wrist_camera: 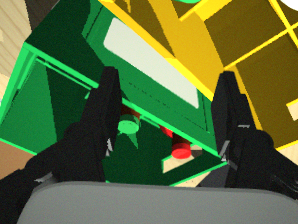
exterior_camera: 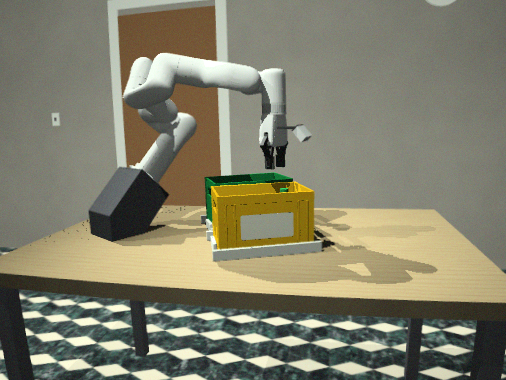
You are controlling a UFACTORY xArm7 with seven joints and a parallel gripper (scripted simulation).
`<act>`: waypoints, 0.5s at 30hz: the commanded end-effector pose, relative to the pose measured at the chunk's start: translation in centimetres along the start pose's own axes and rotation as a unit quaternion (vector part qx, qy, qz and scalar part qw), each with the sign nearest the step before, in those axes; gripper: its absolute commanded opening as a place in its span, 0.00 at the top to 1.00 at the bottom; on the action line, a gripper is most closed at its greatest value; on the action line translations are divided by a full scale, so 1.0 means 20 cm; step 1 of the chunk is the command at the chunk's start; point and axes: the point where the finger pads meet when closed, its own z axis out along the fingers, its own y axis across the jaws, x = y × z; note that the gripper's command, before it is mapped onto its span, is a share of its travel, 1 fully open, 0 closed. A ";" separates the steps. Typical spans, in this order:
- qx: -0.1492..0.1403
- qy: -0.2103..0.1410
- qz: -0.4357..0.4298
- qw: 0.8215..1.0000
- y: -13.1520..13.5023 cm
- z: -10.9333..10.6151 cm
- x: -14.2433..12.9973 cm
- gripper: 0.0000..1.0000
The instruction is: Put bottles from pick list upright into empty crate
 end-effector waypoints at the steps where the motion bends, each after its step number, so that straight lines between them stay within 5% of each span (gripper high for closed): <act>1: 0.000 0.000 0.000 1.000 0.04 -0.01 0.13 0.35; 15: 0.000 0.000 0.000 1.000 0.06 -0.01 0.21 0.35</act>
